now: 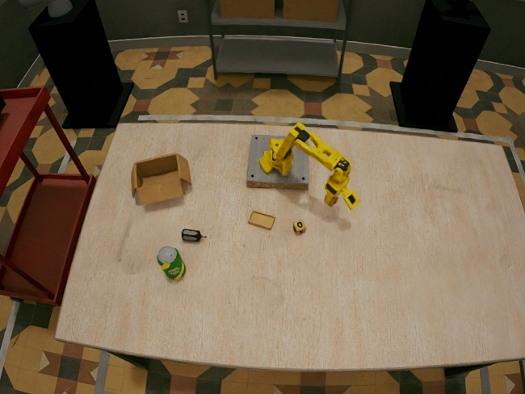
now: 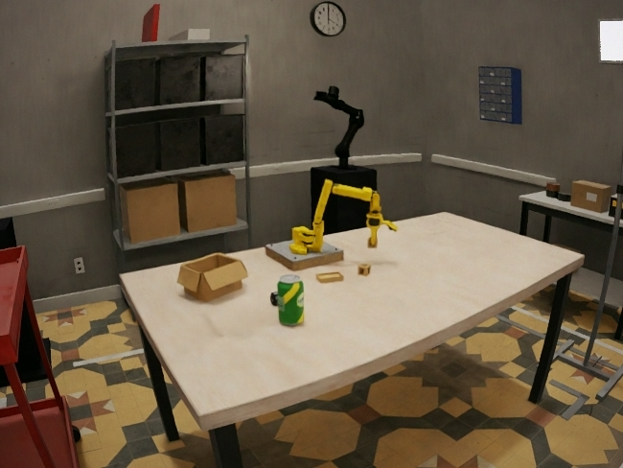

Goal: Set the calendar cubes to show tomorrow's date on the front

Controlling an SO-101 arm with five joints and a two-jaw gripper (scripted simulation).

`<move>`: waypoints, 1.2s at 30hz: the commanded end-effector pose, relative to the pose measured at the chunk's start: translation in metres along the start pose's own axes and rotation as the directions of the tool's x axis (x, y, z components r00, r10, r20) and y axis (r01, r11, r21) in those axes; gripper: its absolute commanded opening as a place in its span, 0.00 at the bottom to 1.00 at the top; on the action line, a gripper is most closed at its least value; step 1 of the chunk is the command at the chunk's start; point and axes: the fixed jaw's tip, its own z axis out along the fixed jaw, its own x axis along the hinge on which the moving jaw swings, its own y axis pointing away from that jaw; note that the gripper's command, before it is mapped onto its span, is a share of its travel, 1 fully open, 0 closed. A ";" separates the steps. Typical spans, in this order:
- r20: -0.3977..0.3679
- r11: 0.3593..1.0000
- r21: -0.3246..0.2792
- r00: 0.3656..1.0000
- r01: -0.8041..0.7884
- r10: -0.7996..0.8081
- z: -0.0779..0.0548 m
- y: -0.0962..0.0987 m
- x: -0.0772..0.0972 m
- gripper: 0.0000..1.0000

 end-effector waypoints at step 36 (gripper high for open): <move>0.029 0.912 -0.011 0.911 -0.411 0.411 -0.008 -0.092 0.005 0.00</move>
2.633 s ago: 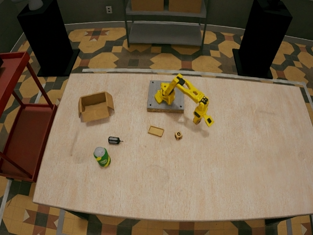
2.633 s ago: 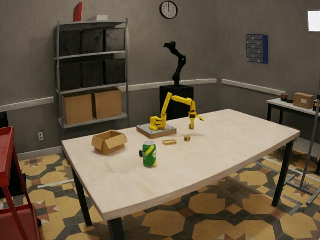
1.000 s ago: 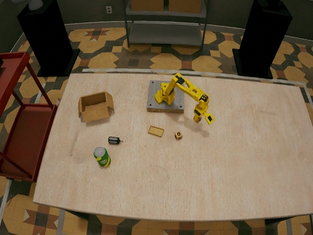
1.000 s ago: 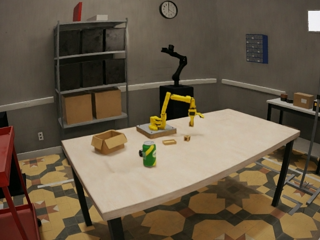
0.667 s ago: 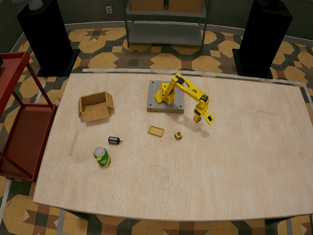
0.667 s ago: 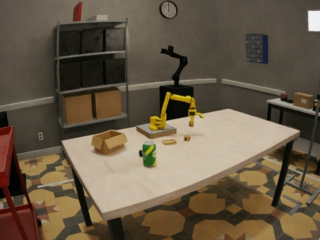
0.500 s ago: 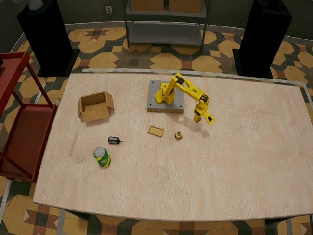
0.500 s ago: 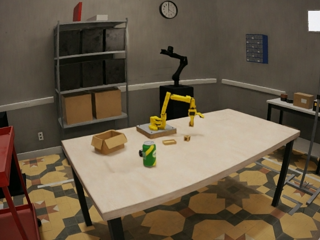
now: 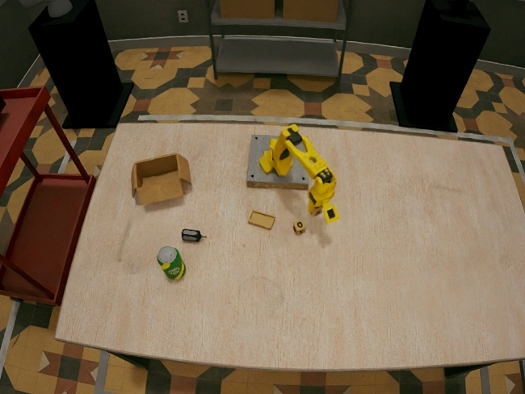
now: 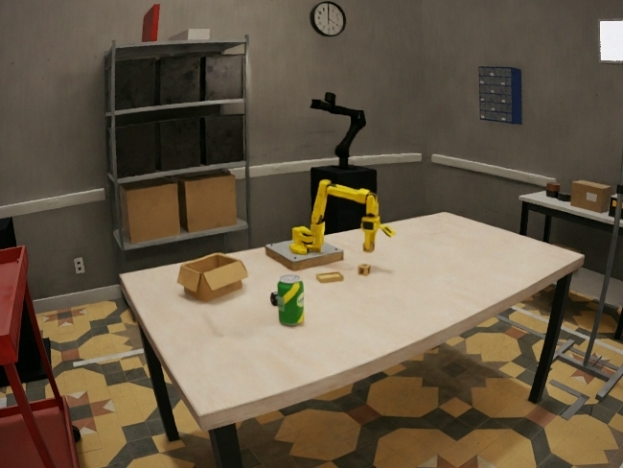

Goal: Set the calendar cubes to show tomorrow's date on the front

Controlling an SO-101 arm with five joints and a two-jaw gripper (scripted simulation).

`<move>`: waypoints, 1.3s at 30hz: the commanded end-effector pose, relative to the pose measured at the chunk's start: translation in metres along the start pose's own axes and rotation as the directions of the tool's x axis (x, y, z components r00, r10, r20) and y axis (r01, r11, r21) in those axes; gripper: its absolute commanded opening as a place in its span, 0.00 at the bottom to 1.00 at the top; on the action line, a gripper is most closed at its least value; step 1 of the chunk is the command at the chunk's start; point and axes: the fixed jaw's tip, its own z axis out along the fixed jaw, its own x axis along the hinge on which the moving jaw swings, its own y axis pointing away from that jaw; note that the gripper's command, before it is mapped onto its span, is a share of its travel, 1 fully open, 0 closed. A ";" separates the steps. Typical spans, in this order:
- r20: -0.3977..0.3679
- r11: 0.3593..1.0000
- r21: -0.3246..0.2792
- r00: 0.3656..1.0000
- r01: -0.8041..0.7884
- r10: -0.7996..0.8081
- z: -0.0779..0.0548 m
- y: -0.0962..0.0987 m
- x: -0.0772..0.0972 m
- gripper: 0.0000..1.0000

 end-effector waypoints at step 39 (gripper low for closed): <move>0.022 0.723 -0.006 0.722 -0.691 0.691 -0.003 -0.153 0.035 0.00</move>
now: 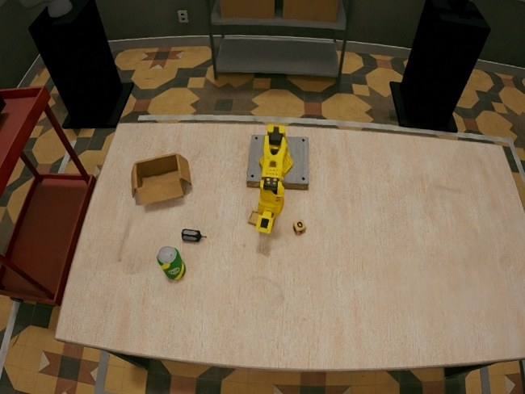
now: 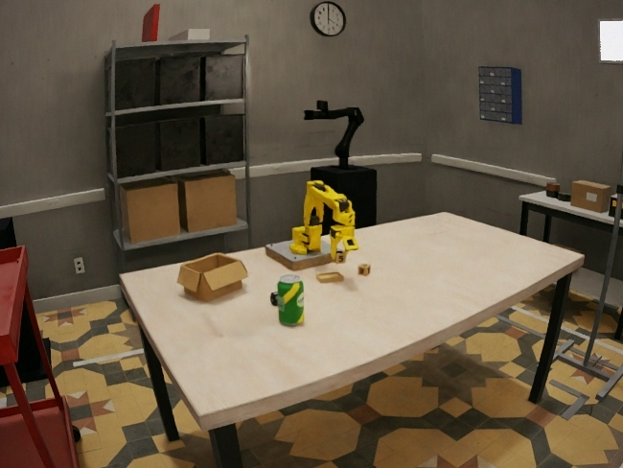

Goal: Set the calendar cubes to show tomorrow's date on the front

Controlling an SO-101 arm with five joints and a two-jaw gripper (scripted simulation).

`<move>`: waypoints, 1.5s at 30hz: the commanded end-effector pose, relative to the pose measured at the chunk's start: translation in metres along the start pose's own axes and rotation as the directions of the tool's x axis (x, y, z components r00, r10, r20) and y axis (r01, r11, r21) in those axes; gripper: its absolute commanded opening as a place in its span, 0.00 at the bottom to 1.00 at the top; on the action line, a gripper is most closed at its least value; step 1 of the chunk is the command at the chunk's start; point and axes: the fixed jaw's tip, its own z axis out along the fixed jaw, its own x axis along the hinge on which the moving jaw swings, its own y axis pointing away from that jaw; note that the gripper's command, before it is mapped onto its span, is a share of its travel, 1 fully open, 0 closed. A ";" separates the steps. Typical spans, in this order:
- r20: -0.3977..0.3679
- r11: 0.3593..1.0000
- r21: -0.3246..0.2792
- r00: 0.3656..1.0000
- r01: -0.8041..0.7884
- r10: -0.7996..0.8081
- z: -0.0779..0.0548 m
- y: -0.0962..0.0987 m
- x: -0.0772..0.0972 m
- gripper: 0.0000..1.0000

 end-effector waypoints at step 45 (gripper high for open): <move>0.019 0.593 -0.001 0.593 -0.805 0.805 -0.002 -0.169 0.056 0.00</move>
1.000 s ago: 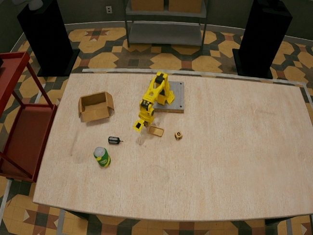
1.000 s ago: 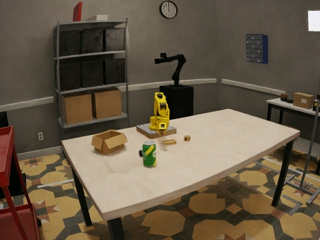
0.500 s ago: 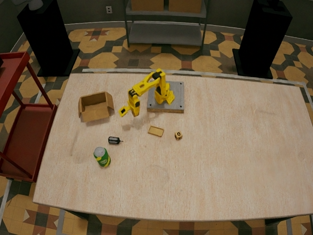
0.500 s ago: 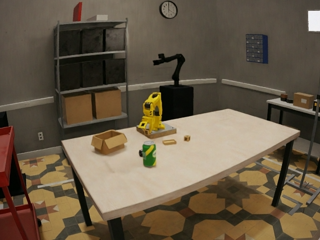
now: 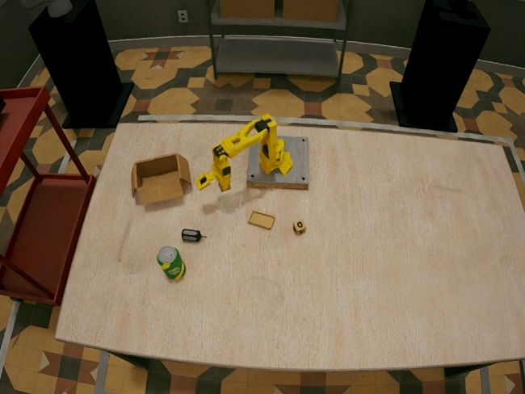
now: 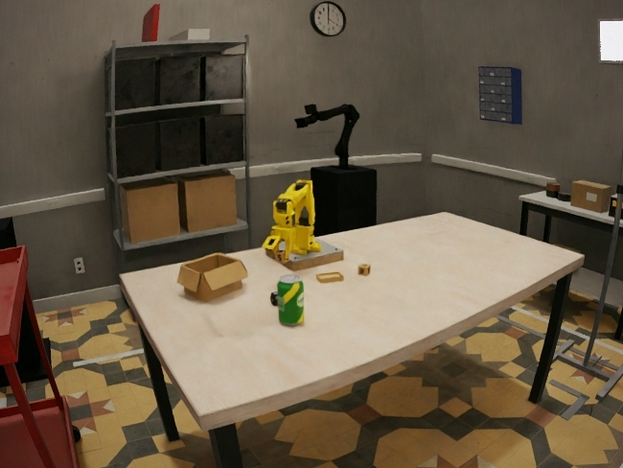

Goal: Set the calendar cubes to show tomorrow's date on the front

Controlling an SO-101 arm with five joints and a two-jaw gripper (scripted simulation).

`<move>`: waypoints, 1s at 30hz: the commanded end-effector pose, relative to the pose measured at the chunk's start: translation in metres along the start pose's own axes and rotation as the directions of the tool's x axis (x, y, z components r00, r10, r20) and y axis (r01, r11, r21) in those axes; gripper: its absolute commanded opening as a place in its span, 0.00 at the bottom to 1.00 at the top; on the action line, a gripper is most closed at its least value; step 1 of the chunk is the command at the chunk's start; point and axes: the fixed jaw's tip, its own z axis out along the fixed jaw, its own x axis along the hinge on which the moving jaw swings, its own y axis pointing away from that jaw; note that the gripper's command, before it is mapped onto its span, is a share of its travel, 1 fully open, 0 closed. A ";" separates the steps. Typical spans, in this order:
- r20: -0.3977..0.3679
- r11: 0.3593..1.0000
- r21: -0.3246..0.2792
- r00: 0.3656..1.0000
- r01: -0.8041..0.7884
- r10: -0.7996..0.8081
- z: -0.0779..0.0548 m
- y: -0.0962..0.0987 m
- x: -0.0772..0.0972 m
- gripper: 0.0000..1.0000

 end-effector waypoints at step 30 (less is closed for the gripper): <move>0.012 0.998 -0.003 0.998 -0.055 0.056 -0.001 -0.011 -0.001 0.00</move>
